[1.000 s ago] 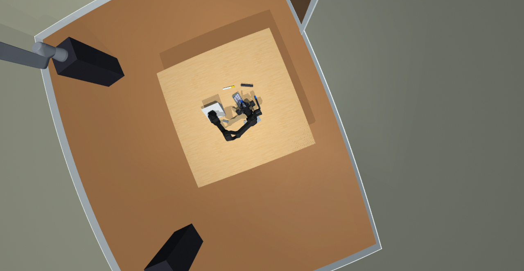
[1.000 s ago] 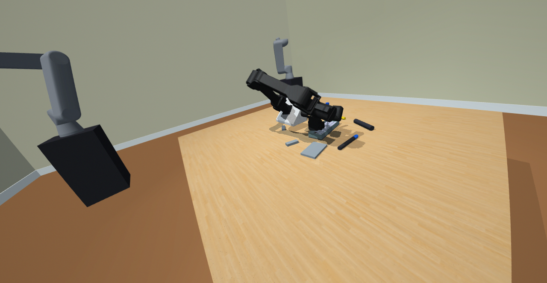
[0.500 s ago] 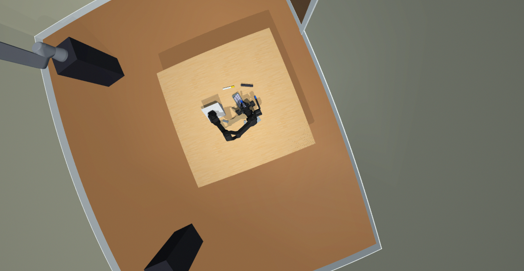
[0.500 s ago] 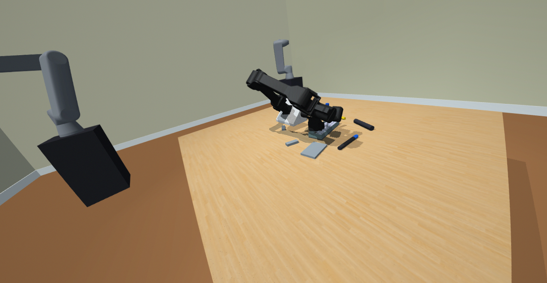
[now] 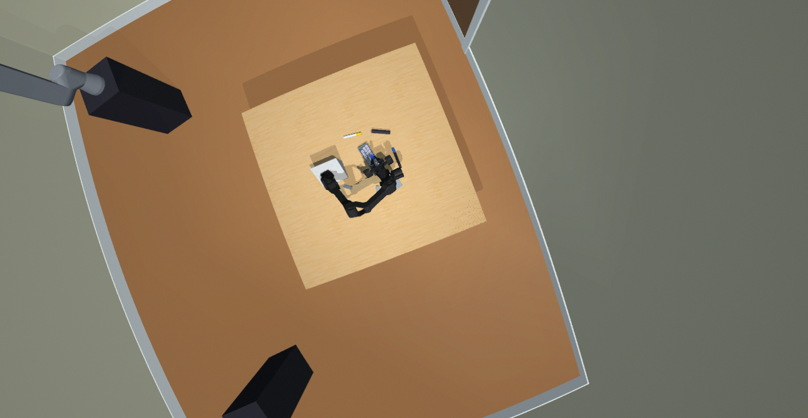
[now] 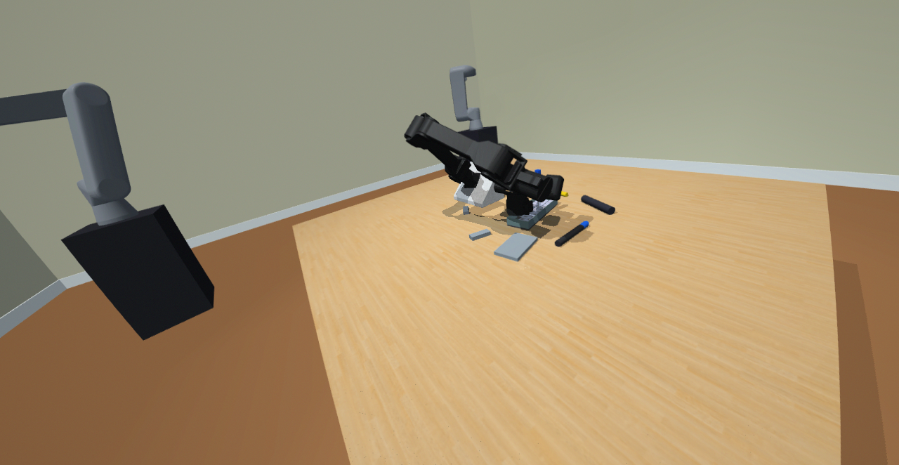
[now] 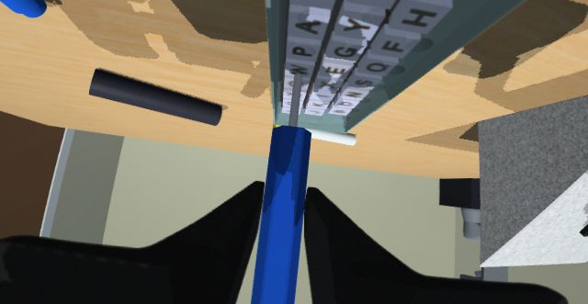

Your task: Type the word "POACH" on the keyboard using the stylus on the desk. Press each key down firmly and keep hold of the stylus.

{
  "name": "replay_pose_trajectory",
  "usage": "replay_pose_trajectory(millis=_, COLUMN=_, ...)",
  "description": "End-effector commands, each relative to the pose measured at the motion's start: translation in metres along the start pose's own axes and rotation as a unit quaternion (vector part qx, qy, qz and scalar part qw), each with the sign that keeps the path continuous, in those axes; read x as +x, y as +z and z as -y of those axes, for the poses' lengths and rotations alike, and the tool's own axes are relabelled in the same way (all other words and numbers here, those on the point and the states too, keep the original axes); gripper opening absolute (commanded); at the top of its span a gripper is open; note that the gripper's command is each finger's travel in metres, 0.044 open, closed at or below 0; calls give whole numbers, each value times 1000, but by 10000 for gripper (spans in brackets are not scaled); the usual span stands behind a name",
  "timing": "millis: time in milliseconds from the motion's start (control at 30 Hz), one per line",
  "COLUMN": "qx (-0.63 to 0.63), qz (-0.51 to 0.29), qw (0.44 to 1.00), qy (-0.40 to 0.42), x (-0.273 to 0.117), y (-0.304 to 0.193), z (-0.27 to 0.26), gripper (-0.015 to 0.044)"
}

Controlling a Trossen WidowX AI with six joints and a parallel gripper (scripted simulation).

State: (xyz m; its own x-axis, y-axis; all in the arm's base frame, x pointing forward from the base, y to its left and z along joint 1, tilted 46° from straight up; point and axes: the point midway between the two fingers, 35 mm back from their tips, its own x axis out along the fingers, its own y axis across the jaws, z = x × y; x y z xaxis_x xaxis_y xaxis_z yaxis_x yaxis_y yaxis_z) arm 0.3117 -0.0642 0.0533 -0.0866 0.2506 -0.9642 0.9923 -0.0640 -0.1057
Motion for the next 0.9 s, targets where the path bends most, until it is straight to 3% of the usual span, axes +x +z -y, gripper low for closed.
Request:
replay_pose_trajectory(millis=0, qx=-3, qz=0, qw=1000, qy=-1, x=1, y=0, z=1, gripper=81)
replay_pose_trajectory(millis=867, qx=-3, qz=1, qw=1000, qy=-1, x=8, y=11, z=1, gripper=81)
